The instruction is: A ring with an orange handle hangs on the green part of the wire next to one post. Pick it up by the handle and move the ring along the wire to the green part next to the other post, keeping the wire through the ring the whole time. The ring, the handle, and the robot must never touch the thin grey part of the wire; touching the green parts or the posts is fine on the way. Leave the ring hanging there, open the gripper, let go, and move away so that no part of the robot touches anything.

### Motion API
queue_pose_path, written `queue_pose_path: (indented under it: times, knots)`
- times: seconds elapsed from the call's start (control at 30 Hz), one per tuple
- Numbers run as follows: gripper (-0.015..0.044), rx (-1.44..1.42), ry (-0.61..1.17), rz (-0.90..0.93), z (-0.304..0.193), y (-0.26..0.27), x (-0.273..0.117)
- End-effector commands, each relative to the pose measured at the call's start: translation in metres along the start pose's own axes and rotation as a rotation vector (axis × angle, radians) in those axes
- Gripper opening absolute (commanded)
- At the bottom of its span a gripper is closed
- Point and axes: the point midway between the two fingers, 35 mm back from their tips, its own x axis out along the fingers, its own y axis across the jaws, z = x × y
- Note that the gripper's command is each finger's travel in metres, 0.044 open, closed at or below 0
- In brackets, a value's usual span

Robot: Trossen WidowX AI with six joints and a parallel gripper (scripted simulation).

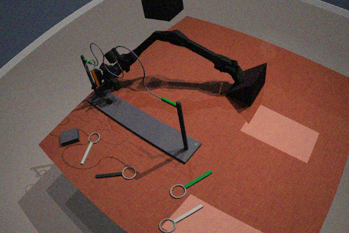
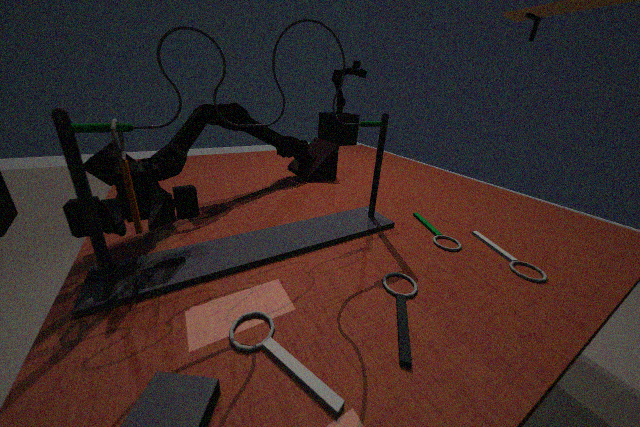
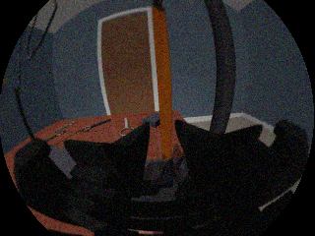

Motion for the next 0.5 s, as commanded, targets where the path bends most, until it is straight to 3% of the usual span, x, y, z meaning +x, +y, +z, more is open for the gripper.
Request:
queue_pose_path:
  times: [0.0, 0.1, 0.47]
  knots:
    - [0.0160, -0.004, 0.002, -0.003, 0.0002, -0.0005, 0.0001]
    - [0.0160, -0.004, 0.002, -0.003, 0.0002, -0.0005, 0.0001]
    - [-0.0129, 0.000, 0.000, 0.000, 0.0000, 0.0000, 0.0000]
